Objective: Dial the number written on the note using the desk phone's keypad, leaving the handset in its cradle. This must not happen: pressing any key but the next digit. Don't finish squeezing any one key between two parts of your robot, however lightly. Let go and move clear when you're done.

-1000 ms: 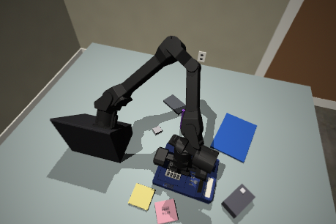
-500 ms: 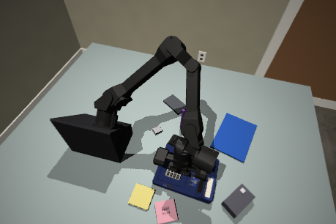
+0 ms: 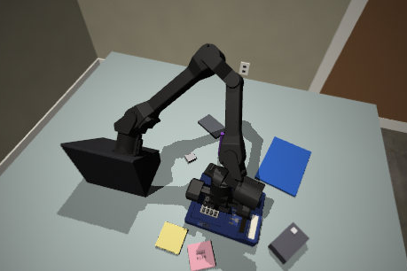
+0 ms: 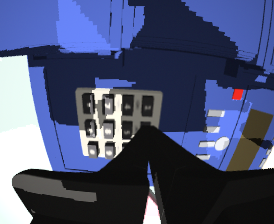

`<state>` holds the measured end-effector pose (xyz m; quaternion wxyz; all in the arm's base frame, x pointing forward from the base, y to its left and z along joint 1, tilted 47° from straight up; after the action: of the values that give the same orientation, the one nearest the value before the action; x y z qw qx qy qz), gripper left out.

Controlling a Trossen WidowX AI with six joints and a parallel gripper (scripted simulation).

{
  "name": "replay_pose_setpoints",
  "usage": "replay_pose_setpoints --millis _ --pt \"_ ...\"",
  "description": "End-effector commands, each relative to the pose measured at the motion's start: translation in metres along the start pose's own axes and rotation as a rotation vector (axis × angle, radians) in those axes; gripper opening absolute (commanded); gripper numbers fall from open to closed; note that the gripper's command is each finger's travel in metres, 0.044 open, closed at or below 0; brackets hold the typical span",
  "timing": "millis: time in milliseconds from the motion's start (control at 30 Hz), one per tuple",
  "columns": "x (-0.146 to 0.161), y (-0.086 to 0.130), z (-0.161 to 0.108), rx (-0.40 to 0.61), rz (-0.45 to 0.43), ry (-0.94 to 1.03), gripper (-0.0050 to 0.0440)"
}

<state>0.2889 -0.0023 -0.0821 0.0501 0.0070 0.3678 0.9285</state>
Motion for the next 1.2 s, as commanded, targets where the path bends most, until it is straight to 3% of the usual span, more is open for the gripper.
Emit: replay_pose_setpoints --millis 0,400,533,667,833,967,1167 --pt "0.001 -0.002 0.0 -0.003 0.005 -0.003 -0.005" --pt "0.001 -0.002 0.0 -0.003 0.005 -0.003 -0.005" --pt "0.001 0.006 0.0 -0.003 0.005 -0.003 -0.005" --pt "0.001 0.028 0.0 -0.003 0.005 -0.003 -0.005" --pt "0.003 0.028 0.0 -0.004 0.004 -0.005 -0.005" --pt "0.026 0.028 0.003 -0.003 0.005 -0.003 -0.005" --pt "0.026 0.023 0.003 -0.003 0.005 -0.003 -0.005"
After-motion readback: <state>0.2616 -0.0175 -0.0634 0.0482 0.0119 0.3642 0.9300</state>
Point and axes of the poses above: the point midway between the two fingers, 35 mm back from their tips, its own y axis back along the fingers, its own x axis across the jaws, z = x × y, the point moved 3 cm from there along y, back along the fingers, and after that the axes turned 6 degrees about y, right-handed, at the moved point
